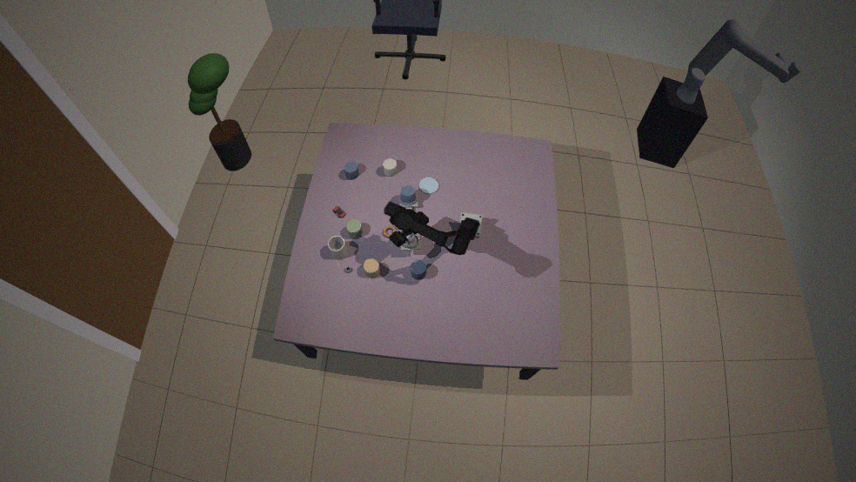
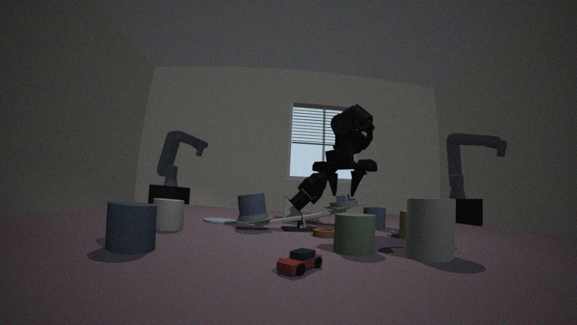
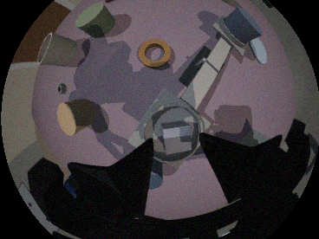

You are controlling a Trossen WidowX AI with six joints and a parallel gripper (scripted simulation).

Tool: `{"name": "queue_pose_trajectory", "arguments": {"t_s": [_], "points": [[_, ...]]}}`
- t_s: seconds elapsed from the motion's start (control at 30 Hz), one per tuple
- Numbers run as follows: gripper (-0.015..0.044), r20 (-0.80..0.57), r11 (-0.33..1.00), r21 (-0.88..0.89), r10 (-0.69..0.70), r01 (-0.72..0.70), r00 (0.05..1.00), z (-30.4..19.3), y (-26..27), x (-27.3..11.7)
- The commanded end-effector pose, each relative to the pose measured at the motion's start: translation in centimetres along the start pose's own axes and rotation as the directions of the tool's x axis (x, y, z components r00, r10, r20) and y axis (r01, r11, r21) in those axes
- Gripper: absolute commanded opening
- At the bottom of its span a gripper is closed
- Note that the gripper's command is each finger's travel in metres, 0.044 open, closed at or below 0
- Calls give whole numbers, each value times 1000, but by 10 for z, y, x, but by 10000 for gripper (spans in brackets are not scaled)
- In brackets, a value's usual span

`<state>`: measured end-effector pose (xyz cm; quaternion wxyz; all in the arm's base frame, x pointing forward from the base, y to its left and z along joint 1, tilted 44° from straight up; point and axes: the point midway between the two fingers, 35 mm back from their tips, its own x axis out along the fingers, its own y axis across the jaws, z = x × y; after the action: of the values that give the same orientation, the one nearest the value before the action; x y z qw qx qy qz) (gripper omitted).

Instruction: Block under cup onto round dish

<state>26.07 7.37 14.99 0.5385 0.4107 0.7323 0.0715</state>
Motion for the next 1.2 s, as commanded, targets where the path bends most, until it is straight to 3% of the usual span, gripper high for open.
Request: {"name": "queue_pose_trajectory", "arguments": {"t_s": [0.0, 0.27, 0.4, 0.63, 0.7, 0.77, 1.17], "points": [[260, -4, 1000, 3, 4, -4, 1000, -1, 1, 7], [260, -5, 1000, 3, 5, -5, 1000, -2, 1, 17], [155, -5, 1000, 3, 5, -5, 1000, -2, 1, 17], [108, -5, 1000, 3, 5, -5, 1000, -2, 1, 17], [56, -3, 1000, 3, 5, -5, 1000, -2, 1, 16], [3, 11, 1000, 8, 11, -11, 1000, -1, 1, 7], [0, 139, 997, 53, 50, -58, 989, -5, -2, -72]]}}
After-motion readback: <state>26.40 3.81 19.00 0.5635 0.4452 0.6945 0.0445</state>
